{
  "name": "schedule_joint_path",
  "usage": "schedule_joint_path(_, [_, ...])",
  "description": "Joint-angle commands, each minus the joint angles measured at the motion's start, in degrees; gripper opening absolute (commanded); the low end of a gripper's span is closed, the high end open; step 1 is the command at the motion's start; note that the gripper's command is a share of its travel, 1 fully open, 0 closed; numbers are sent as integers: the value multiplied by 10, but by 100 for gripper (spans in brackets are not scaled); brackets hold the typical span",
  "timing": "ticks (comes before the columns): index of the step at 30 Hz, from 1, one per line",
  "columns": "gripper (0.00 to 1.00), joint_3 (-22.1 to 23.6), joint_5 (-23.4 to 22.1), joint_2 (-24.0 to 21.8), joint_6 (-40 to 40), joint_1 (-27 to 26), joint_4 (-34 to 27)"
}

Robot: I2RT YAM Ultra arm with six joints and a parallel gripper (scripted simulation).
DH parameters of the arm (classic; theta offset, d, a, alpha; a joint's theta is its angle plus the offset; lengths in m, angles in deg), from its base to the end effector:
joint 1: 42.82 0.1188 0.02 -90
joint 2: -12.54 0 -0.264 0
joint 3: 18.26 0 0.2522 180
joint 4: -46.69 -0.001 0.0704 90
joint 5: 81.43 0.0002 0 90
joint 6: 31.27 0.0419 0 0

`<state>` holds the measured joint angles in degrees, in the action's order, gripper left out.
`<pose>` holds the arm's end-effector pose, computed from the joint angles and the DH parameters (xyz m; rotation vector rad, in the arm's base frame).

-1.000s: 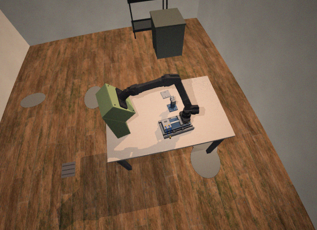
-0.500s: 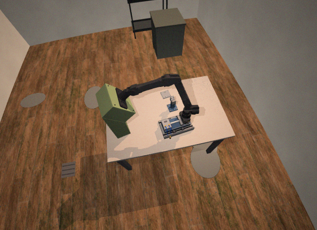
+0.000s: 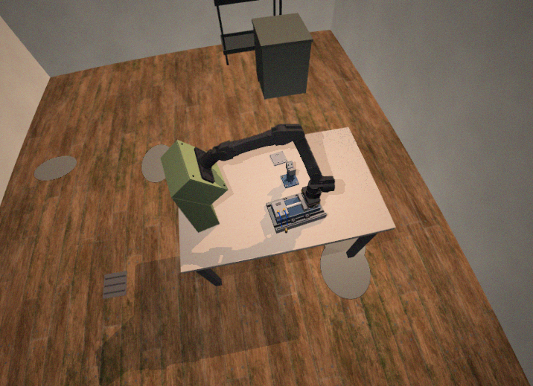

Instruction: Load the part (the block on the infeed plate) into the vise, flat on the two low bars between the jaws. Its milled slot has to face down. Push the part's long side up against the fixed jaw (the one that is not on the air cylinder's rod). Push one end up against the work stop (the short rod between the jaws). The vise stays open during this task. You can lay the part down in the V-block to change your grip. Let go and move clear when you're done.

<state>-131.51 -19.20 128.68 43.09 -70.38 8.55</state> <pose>0.4254 -0.1989 0.2724 -0.0177 2.1937 0.1356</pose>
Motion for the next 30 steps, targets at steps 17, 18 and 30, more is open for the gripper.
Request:
schedule_joint_path(17, [0, -23, 3, 4, 6, -4, 6])
schedule_joint_path(18, [0, -23, 3, 4, 6, -4, 6])
schedule_joint_path(30, [0, -23, 2, -14, 5, -6, 6])
